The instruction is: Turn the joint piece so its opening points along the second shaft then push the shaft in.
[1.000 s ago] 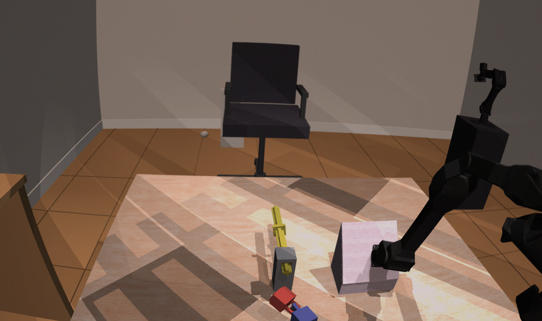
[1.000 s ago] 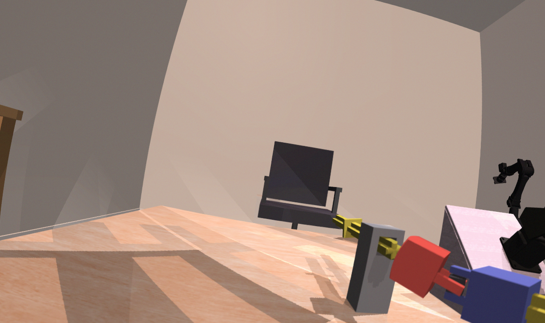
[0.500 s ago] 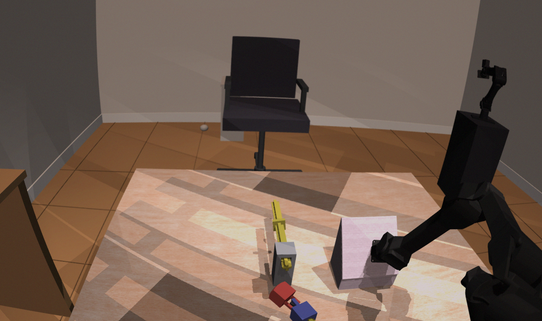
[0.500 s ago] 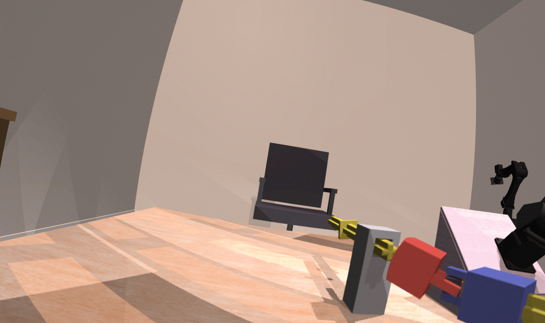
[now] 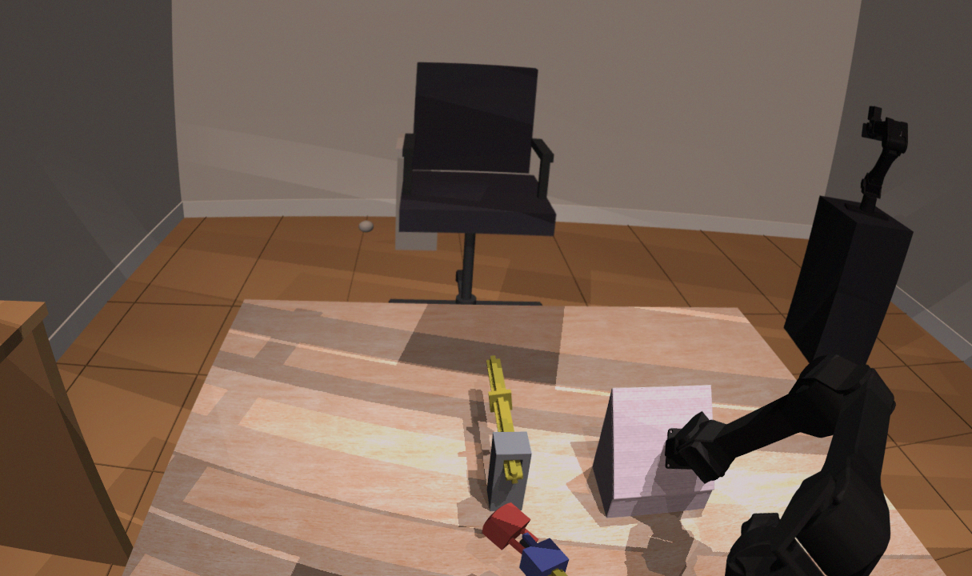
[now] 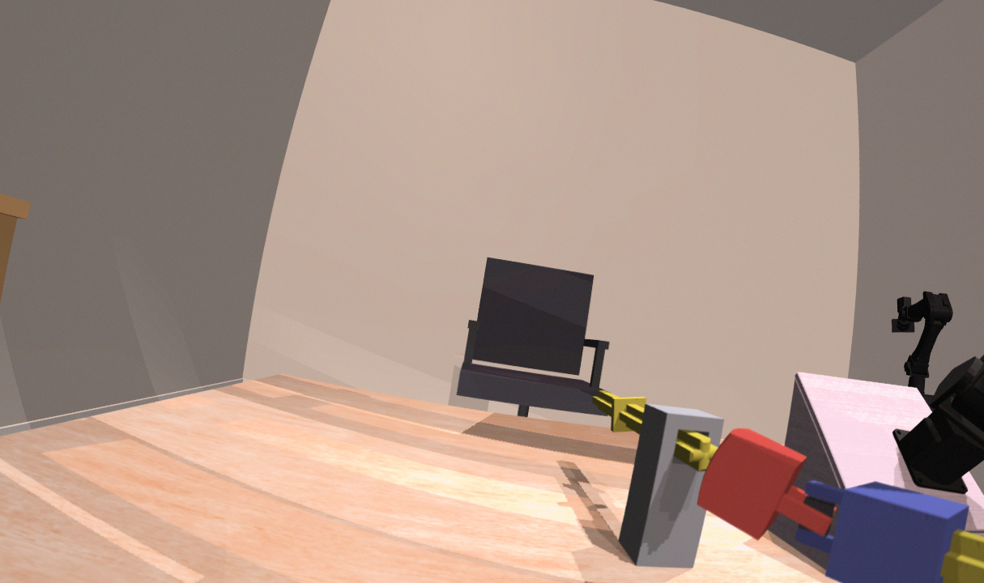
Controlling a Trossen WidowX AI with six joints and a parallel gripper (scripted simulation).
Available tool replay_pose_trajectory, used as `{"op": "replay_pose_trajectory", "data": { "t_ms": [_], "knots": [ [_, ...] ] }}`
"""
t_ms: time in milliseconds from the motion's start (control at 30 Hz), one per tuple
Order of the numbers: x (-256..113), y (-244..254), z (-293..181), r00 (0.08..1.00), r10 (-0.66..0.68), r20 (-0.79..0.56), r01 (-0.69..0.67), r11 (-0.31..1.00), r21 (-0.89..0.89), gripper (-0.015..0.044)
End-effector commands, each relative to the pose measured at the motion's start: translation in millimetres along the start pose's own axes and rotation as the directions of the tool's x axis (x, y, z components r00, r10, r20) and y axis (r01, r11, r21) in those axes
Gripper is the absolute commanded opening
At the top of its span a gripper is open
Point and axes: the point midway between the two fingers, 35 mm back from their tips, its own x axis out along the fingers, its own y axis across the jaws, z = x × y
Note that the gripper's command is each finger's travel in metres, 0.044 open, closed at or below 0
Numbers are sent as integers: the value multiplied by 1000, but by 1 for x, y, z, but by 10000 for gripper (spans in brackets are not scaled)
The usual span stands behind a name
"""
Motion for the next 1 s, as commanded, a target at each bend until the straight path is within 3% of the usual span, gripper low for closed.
{"op": "replay_pose_trajectory", "data": {
  "t_ms": [0,167,433,733,967],
  "knots": [
    [4,-48,8,996,-94,-11,94,994,54,440],
    [-7,-126,14,973,-227,-35,229,962,145,440],
    [-55,-241,-2,913,-398,-92,408,877,253,440],
    [-133,-350,-64,878,-437,-193,472,733,489,440],
    [-191,-399,-129,893,-396,-214,433,624,650,440]
  ]
}}
